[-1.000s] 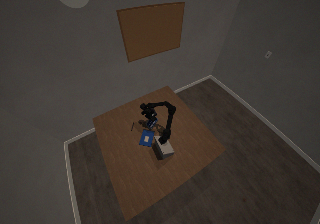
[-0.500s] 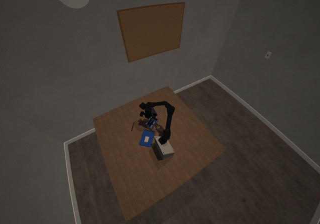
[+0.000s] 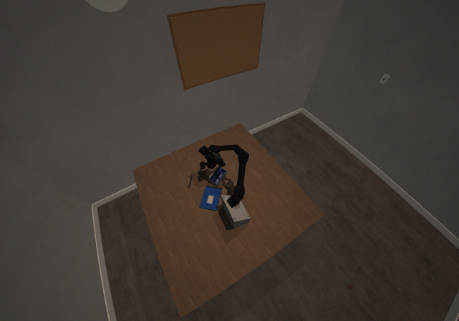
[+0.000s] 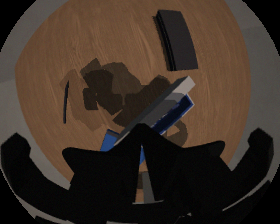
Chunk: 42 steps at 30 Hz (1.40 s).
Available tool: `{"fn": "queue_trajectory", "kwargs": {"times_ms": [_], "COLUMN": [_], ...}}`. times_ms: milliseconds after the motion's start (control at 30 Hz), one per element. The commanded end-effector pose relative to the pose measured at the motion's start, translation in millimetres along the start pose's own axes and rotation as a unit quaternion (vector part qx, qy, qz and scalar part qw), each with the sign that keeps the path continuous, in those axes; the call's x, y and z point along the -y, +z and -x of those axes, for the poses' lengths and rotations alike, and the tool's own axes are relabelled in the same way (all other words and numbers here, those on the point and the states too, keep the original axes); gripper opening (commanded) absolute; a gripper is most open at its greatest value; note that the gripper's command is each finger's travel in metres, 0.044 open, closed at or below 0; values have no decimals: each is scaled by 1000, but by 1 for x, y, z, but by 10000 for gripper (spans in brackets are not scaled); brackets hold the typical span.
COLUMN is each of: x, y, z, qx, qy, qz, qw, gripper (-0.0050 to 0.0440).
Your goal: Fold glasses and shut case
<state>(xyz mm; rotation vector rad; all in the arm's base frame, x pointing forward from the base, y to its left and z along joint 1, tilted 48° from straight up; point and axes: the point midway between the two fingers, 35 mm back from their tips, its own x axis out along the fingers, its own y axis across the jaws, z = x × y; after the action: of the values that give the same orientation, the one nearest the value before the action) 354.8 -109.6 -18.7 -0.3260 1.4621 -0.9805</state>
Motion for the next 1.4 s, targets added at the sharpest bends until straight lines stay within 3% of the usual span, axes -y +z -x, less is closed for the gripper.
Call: {"fn": "queue_trajectory", "kwargs": {"times_ms": [0, 300, 667, 900, 967, 1067, 1367], "x": [-2, -5, -10, -10, -11, -10, -11], "y": [5, 13, 25, 25, 26, 25, 26], "z": [-3, -4, -6, -6, -17, -53, -57], "qx": [-2, -3, -3, -3, -3, -3, -15], "qy": [-2, -2, -1, -1, -1, -1, -4], "qz": [70, 190, 371, 381, 381, 381, 381], "qw": [998, 982, 929, 924, 924, 924, 924], "gripper": [0, 0, 0, 0, 0, 0, 0]}}
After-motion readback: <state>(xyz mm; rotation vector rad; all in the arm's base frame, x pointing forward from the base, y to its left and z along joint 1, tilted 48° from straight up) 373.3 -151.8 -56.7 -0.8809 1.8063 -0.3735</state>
